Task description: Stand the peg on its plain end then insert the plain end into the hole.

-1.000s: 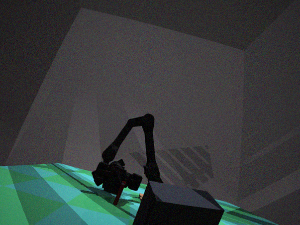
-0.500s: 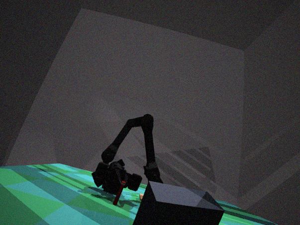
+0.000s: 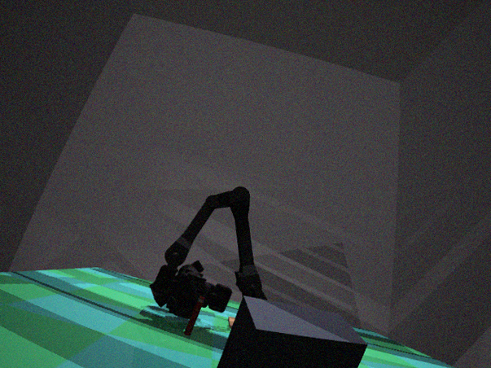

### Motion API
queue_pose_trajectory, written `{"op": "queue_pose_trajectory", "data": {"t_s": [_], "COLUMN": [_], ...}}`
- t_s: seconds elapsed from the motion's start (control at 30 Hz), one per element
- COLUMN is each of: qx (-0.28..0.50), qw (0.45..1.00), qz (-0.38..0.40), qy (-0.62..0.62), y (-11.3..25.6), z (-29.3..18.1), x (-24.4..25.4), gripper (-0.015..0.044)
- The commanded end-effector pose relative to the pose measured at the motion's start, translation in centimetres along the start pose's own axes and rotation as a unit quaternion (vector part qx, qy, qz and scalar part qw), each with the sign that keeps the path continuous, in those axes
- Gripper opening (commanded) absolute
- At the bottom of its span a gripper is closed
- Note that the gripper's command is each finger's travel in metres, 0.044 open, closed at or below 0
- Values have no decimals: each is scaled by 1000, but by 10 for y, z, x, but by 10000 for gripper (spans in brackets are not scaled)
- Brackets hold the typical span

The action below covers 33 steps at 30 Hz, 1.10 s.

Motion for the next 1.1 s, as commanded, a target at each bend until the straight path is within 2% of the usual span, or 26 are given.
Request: {"op": "queue_pose_trajectory", "data": {"t_s": [0.0, 0.1, 0.2, 1.0, 1.07], "qx": [0, 0, 0, 0, 0], "qw": [1000, 1000, 1000, 1000, 1000], "qz": [0, 0, 0, 0, 0], "qy": [0, -1, -1, -1, -1], "y": [1, 0, 0, 0, 0], "z": [2, 0, 0, 0, 0], "x": [0, 0, 0, 0, 0], "gripper": [49, 56, 130, 130, 182]}}
Point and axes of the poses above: the point midway between the two fingers, 35 mm back from their tips, its own y axis back along the fingers, its own x axis across the jaws, z = x × y, the point moved 8 cm from there along y, back along the fingers, and after that the axes turned 9 degrees about y, right-handed, at the moved point
